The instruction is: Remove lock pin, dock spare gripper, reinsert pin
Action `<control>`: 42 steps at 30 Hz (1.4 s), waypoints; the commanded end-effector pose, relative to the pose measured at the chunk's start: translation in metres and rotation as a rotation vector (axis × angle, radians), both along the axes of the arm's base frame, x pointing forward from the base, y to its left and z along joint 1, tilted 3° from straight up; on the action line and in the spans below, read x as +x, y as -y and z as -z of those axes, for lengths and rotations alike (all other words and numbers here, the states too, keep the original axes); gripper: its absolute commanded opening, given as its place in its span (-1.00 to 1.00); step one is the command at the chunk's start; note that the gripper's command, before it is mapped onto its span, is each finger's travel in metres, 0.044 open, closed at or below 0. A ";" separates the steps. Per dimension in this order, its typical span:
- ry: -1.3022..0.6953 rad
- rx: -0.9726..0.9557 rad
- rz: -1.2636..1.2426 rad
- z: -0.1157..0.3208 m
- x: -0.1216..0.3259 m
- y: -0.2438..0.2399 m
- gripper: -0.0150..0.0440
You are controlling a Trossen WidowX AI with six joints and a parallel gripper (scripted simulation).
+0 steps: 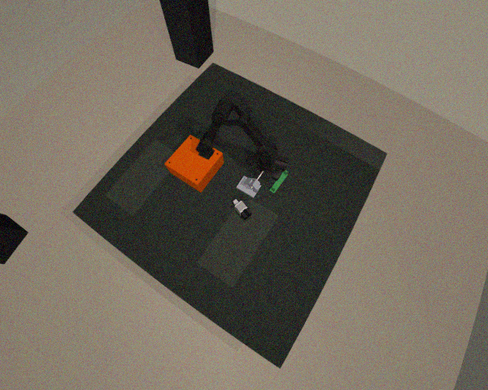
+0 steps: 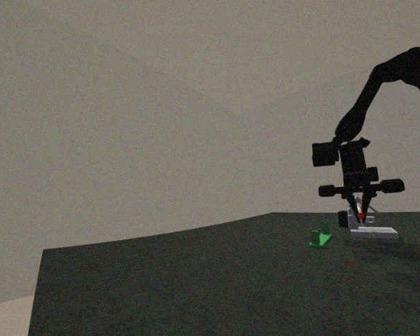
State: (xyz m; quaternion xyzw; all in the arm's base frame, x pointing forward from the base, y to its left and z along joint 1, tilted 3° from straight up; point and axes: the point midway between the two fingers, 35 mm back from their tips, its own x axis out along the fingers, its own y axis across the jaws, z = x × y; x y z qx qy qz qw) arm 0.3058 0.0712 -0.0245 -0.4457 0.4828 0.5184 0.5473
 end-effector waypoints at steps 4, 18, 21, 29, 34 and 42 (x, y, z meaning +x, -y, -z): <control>0.003 0.115 -0.004 -0.006 0.000 -0.005 -0.49; 0.005 0.161 0.000 -0.010 0.000 -0.010 -0.49; 0.006 0.164 0.001 -0.011 0.000 -0.011 -0.49; 0.006 0.168 0.002 -0.016 0.002 -0.017 -0.49; 0.005 0.167 0.002 -0.015 0.002 -0.021 -0.49; 0.004 0.166 0.002 -0.015 0.002 -0.028 -0.49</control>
